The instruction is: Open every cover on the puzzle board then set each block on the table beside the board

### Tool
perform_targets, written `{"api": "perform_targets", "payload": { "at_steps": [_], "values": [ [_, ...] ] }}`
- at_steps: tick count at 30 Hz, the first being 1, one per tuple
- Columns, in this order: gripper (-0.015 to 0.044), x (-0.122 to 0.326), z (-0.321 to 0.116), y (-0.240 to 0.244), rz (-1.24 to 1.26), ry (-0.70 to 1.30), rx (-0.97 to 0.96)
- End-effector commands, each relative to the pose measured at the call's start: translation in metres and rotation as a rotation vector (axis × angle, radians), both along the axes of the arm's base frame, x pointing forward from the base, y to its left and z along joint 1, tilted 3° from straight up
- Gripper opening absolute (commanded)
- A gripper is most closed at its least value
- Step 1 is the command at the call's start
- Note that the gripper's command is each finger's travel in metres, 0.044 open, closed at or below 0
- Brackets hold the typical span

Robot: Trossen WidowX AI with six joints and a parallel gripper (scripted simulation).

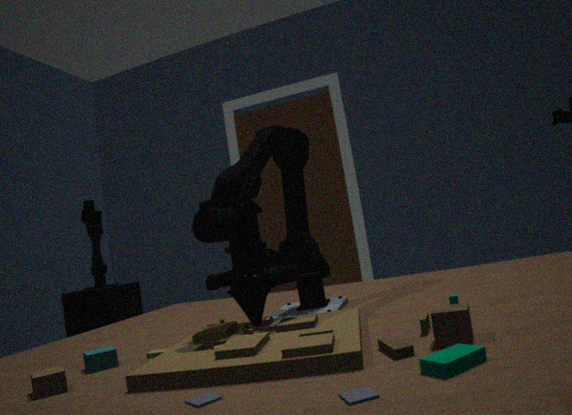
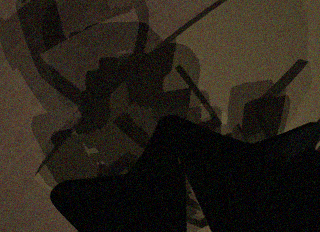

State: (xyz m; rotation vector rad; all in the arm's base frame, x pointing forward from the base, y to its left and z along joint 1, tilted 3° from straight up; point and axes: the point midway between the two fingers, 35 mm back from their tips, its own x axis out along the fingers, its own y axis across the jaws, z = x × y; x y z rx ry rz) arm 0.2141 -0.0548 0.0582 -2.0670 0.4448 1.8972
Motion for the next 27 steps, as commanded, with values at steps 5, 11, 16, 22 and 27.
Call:
{"api": "perform_targets", "payload": {
  "at_steps": [5, 11, 16, 22, 27],
  "values": [
    [0.0000, -0.001, -0.001, 0.000, 0.005, 0.004, 0.001],
    [0.0000, 0.000, 0.001, 0.000, 0.000, 0.000, 0.000],
    [0.0000, 0.001, 0.006, 0.001, 0.002, 0.002, 0.001],
    [0.0026, 0.000, 0.008, 0.001, 0.006, 0.011, 0.003],
    [0.0144, 0.001, 0.027, 0.002, 0.004, 0.008, 0.002]
  ]
}}
